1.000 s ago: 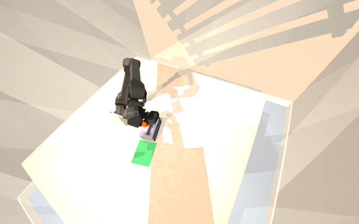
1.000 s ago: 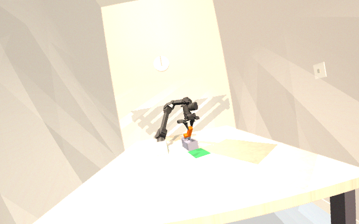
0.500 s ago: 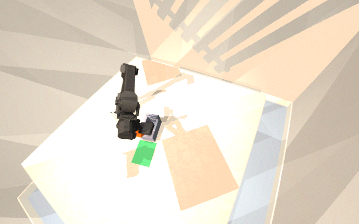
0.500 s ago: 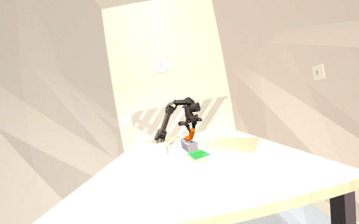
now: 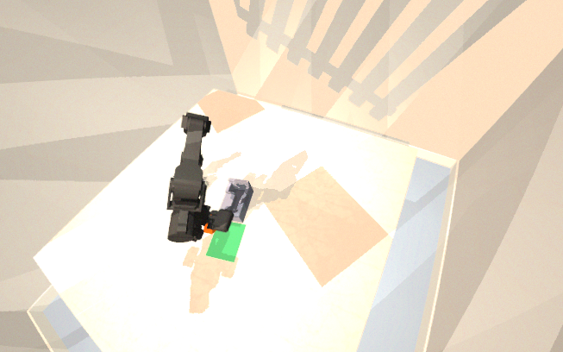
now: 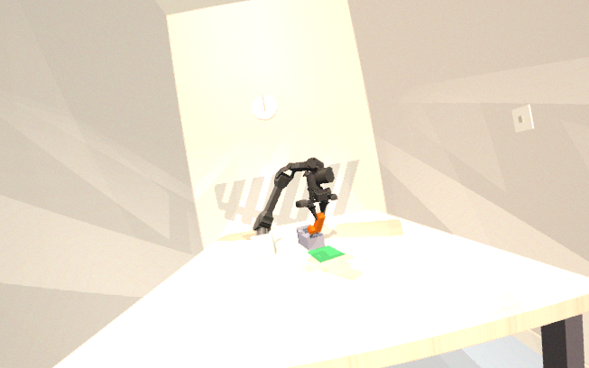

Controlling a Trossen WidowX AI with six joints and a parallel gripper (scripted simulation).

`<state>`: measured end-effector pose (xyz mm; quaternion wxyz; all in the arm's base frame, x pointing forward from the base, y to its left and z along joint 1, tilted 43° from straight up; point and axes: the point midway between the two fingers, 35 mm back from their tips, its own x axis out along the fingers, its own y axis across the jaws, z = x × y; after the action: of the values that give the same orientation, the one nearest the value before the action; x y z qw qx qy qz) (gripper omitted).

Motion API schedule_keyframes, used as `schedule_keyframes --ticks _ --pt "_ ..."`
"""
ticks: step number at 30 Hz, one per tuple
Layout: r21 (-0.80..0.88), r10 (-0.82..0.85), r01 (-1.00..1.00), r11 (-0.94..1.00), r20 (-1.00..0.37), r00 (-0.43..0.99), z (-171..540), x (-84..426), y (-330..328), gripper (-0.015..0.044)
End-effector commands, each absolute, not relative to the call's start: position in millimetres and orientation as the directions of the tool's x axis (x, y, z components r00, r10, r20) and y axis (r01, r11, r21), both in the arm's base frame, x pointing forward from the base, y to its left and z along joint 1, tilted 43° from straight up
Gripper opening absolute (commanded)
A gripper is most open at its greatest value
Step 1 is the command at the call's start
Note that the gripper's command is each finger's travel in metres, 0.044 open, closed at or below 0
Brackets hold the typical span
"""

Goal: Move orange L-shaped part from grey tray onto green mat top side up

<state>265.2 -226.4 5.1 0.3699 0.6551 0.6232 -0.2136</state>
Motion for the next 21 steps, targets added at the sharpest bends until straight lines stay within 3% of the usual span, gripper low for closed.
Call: schedule_keyframes --ticks 1,21 --pt "0.217 0.66 0.975 0.054 -0.74 0.128 -8 265 -239 0.0" --pt "0.217 0.66 0.975 0.054 -0.74 0.128 -25 268 -230 0.0"
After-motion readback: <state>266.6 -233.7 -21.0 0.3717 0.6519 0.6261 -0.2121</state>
